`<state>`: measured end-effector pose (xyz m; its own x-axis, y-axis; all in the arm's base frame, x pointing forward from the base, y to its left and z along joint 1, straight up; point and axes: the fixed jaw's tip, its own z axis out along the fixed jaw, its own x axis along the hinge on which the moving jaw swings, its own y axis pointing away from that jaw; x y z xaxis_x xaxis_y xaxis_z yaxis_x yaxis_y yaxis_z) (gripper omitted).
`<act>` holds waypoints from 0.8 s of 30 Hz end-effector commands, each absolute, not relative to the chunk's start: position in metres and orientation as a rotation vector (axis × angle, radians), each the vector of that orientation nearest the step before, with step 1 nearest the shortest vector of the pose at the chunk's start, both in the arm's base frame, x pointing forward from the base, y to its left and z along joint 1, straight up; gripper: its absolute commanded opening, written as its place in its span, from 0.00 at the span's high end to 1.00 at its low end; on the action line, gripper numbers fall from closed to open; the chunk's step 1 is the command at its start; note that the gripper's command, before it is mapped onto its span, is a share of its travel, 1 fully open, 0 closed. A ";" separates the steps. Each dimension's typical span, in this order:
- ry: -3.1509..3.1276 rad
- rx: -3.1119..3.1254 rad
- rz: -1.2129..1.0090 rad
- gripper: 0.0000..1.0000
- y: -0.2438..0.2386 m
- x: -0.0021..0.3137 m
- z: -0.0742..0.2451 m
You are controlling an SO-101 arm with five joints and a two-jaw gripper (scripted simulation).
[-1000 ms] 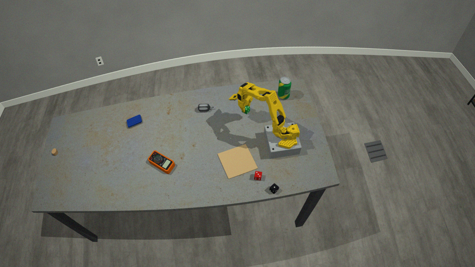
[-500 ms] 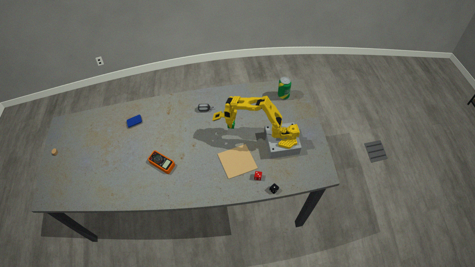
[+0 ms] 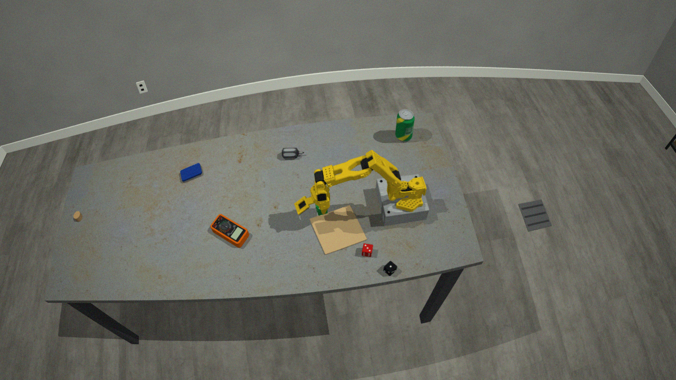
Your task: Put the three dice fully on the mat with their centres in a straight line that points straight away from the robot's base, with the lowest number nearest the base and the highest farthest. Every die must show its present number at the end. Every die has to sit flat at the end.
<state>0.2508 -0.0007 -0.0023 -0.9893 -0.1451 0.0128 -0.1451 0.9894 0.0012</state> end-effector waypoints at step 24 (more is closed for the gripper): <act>-3.056 0.573 0.001 1.00 0.059 0.247 -0.006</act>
<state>0.2499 0.0563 -0.0035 -0.9329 -0.3598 0.0154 -0.3598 0.9330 0.0016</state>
